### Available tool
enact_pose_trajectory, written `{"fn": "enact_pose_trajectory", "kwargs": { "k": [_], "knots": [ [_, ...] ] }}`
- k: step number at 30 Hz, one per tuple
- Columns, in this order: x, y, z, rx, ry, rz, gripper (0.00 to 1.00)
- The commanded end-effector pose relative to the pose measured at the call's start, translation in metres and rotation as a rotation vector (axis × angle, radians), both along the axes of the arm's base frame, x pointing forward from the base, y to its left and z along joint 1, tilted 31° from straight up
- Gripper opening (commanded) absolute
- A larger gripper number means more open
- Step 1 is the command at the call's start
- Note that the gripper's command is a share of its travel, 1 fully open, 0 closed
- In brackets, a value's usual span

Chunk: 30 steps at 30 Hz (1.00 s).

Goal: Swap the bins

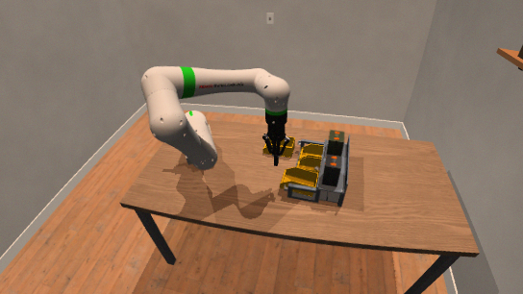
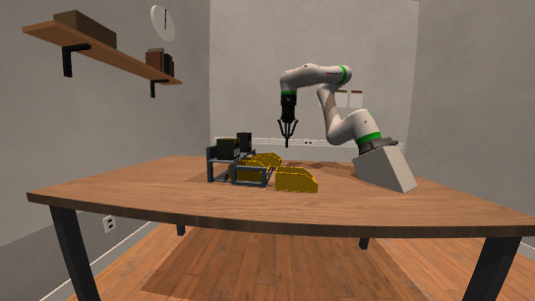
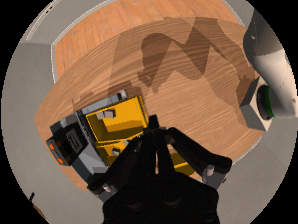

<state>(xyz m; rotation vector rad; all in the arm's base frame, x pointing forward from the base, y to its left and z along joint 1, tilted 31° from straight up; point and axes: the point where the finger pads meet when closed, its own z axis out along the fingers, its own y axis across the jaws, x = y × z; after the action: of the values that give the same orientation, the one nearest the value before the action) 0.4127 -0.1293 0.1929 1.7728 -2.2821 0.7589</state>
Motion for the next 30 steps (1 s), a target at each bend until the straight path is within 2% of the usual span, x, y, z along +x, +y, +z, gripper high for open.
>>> {"fn": "enact_pose_trajectory", "kwargs": {
  "k": [1, 11, 30],
  "knots": [
    [0.001, -0.001, -0.001, 0.000, -0.001, 0.001, 0.10],
    [0.003, -0.006, -0.011, 0.002, 0.000, 0.001, 0.10],
    [0.012, -0.032, -0.057, 0.002, 0.000, 0.001, 0.10]
  ]
}}
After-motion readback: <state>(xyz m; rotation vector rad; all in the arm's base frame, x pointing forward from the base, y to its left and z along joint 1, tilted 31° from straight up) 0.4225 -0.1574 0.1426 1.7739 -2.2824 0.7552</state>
